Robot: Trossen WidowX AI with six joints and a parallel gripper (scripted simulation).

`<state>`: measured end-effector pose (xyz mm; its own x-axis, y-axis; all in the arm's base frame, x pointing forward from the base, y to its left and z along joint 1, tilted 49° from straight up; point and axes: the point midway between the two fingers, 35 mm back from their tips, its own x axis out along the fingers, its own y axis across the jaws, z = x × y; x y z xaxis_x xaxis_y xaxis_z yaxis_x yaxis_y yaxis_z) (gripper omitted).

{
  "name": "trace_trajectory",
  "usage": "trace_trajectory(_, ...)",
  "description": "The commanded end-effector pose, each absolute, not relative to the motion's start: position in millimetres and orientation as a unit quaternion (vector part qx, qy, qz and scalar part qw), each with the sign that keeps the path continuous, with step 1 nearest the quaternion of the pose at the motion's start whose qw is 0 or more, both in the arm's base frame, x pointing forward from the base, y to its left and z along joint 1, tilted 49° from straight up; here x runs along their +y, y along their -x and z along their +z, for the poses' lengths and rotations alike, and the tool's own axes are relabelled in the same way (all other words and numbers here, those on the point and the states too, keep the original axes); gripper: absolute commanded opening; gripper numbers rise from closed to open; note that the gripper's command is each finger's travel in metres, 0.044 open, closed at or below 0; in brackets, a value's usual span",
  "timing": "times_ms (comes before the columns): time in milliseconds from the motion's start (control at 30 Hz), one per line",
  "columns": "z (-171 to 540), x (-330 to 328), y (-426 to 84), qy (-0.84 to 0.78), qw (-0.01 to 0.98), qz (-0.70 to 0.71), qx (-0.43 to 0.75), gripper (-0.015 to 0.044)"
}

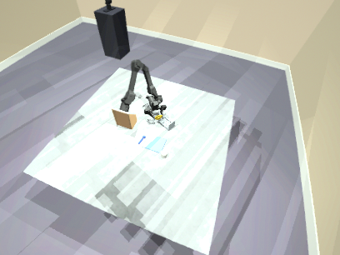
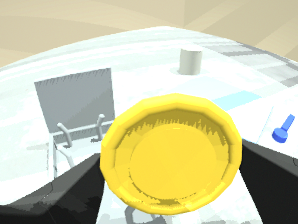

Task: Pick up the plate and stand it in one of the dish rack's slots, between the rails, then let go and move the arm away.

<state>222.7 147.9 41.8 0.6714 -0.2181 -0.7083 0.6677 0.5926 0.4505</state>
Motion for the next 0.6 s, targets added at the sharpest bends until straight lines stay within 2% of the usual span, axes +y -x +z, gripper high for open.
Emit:
trace_trajectory(0,45.7,152.2,-219.9,-0.371,0.853,-0.242,0.275,0.0)
trace_trajectory(567,68.8,174.2,-200.2,-0.408,0.889,-0.14,0.152,0.0)
